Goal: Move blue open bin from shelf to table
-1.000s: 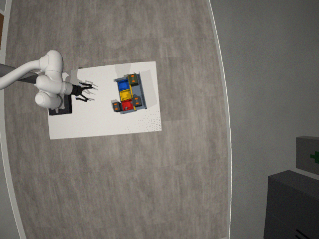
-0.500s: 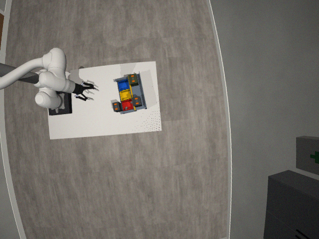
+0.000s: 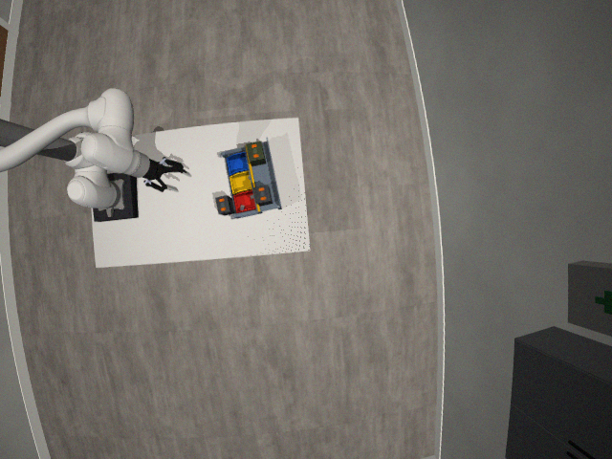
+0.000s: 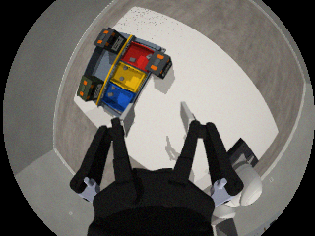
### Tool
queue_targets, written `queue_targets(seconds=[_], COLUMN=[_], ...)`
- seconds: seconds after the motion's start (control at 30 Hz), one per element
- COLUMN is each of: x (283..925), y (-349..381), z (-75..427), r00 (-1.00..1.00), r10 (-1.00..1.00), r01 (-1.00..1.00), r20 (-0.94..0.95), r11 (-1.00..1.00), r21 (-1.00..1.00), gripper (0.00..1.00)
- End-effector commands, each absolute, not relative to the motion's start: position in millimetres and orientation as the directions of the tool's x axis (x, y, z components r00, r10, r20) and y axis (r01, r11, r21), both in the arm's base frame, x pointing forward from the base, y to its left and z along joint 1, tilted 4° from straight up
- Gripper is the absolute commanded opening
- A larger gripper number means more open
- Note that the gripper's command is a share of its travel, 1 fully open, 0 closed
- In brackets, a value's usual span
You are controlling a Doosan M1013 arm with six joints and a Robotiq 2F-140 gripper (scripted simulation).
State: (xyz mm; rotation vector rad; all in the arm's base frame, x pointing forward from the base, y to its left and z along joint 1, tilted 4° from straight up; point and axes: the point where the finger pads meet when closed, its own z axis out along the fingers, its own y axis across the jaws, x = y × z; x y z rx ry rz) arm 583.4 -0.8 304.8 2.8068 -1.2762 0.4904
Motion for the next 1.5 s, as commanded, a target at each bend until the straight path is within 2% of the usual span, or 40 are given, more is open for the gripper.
queue_targets(seconds=[0.0,0.33,0.5,0.9,1.07,1.47], x=[582.6,582.6,582.6,582.6,582.5,582.5], y=[-0.2,-0.2,-0.3,-0.3,-0.4,-0.4], z=[305.8,305.8,305.8,305.8,305.8,305.8], r00=[0.569,0.569,0.39,0.39,0.178,0.178], r10=[-0.78,-0.78,-0.907,-0.907,-0.982,-0.982], r01=[-0.787,-0.787,-0.913,-0.913,-0.984,-0.984], r20=[0.259,0.259,0.159,0.159,0.07,0.07], r11=[-0.609,-0.609,-0.403,-0.403,-0.178,-0.178], r21=[-0.104,-0.104,-0.06,-0.06,0.007,0.007], gripper=[0.57,0.57,0.57,0.57,0.57,0.57])
